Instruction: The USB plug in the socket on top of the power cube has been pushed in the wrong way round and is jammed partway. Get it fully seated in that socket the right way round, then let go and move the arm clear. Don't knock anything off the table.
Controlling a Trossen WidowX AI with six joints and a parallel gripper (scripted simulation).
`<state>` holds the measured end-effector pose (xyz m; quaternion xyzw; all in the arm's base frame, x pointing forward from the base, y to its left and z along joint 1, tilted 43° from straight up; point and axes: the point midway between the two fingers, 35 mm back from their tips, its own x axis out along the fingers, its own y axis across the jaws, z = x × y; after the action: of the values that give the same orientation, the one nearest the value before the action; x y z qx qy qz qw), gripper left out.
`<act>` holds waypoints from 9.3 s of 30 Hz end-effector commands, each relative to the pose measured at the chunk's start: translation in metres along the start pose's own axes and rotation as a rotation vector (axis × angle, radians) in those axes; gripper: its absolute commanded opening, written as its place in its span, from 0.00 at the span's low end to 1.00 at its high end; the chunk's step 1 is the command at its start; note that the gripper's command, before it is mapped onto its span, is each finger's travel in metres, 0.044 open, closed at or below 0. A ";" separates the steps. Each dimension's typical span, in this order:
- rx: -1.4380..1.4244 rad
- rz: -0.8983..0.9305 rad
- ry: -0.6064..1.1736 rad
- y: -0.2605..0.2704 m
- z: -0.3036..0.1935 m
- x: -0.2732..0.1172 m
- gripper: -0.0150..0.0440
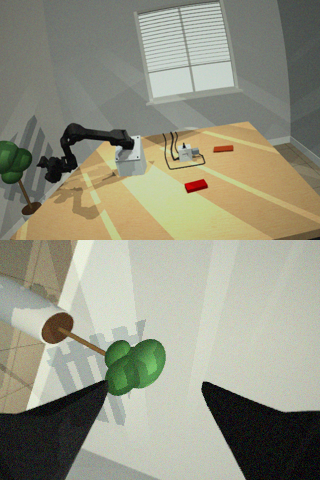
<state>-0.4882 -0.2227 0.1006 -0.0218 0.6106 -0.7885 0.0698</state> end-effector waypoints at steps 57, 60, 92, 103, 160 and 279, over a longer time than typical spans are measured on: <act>-0.127 1.031 -1.662 -0.040 0.243 -0.796 1.00; -0.275 1.042 -1.692 -0.017 0.213 -0.823 1.00; -2.031 -0.546 -1.934 0.117 -0.234 -0.815 1.00; -2.035 -0.564 -1.932 0.117 -0.235 -0.814 1.00; -2.035 -0.557 -1.931 0.142 -0.222 -0.813 0.25; -1.038 0.681 -1.488 0.118 -0.234 -0.814 0.25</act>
<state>0.2992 0.0848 -0.0310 -0.3945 0.6619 -0.1128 0.6273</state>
